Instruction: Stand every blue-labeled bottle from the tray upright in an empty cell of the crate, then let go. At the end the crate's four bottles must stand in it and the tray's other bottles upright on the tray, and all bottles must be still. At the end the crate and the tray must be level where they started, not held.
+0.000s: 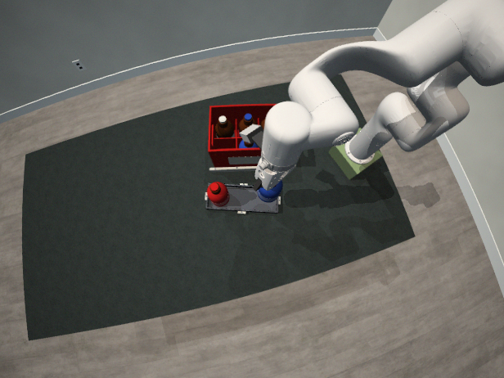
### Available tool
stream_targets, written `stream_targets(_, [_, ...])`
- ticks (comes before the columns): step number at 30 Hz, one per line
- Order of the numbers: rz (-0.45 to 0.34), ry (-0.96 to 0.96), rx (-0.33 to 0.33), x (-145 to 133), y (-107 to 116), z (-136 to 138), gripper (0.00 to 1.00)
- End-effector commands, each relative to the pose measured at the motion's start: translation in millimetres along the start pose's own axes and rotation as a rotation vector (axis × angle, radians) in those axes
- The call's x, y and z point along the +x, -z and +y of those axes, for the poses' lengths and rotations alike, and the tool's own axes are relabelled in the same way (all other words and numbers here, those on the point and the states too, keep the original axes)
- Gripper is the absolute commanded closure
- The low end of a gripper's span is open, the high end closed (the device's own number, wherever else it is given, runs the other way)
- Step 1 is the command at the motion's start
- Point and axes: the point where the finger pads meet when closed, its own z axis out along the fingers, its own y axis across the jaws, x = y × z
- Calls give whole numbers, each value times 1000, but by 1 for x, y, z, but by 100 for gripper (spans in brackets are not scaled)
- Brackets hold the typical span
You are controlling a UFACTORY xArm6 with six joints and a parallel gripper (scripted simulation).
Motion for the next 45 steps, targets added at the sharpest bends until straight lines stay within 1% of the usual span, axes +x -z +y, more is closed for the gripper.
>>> stream_targets(1, [1, 0, 5, 0, 2, -1, 100])
stream_targets(22, [1, 0, 5, 0, 5, -1, 100])
stream_targets(34, [1, 0, 5, 0, 13, -1, 100])
stream_targets(45, [1, 0, 5, 0, 26, -1, 100])
